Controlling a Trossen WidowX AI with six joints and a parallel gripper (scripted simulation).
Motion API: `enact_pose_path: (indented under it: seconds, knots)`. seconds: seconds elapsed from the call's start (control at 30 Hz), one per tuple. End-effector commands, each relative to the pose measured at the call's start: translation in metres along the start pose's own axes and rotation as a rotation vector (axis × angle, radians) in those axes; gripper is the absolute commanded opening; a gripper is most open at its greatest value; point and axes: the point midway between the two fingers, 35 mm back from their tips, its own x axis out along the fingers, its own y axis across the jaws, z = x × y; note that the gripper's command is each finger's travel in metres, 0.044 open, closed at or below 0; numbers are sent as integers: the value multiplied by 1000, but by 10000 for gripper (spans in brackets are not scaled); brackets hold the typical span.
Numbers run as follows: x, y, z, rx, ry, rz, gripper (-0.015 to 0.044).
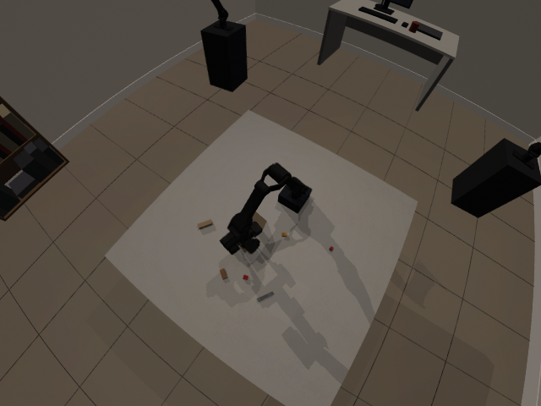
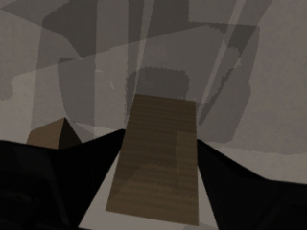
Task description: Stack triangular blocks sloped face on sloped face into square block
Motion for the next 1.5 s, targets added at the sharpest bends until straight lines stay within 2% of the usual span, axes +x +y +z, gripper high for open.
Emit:
enact_pose_path:
  seconds: [0.0,0.23,0.43,0.77,0.83,1.13,1.47]
  knots:
    - [-1,0,0,0,0,-1,440]
    - [-3,0,0,0,0,-1,440]
    - [-60,0,0,0,0,0,440]
    - [-58,-3,0,15,-3,-10,440]
    - [-59,-3,-3,157,-18,-5,440]
    - [-68,-2,-17,1131,-101,81,440]
    - [-81,0,-33,2206,-118,274,440]
